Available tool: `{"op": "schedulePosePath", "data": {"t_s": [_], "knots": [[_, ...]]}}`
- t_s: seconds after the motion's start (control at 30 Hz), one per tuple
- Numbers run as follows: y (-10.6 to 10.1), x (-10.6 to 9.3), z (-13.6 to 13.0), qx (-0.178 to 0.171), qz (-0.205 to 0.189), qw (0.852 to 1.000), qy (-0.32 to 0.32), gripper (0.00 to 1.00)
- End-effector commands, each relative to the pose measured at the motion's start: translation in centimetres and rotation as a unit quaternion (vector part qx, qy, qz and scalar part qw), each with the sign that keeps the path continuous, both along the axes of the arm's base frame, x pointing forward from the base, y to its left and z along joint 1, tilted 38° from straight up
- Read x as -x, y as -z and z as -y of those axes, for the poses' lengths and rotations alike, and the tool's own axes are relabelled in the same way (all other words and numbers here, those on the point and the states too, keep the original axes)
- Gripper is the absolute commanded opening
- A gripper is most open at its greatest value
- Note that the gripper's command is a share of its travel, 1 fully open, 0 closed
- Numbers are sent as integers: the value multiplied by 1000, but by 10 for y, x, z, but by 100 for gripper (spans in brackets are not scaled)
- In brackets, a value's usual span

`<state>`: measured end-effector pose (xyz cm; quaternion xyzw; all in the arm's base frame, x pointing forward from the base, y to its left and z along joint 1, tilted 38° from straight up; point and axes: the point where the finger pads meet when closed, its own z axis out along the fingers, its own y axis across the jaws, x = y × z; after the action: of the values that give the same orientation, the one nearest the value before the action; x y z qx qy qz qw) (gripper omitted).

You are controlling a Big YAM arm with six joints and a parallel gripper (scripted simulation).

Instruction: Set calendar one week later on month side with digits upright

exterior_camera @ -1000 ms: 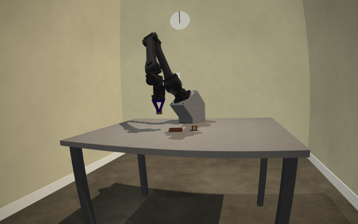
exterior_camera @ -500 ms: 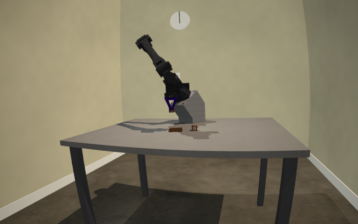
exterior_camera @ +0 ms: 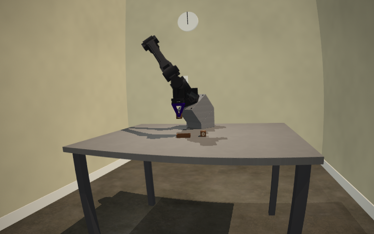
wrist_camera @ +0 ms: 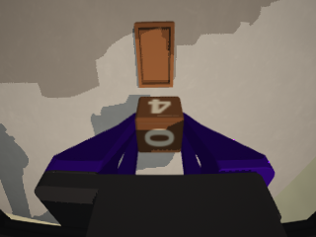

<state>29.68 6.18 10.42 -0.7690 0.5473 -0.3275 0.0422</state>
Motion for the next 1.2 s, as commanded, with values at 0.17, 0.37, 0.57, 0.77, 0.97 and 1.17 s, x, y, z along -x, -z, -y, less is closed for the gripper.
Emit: {"op": "schedulePosePath", "data": {"t_s": [0.17, 0.37, 0.57, 0.77, 0.97, 1.17], "knots": [[19, -8, 7, 5, -6, 1000, -4, 26], [35, -19, 14, 5, -6, 1000, -4, 26], [47, -26, 18, 6, -7, 1000, -4, 26], [50, -29, 20, 6, -6, 1000, -4, 26], [48, -28, 16, 6, -5, 1000, -10, 26], [48, -28, 16, 5, -4, 1000, -9, 26]]}}
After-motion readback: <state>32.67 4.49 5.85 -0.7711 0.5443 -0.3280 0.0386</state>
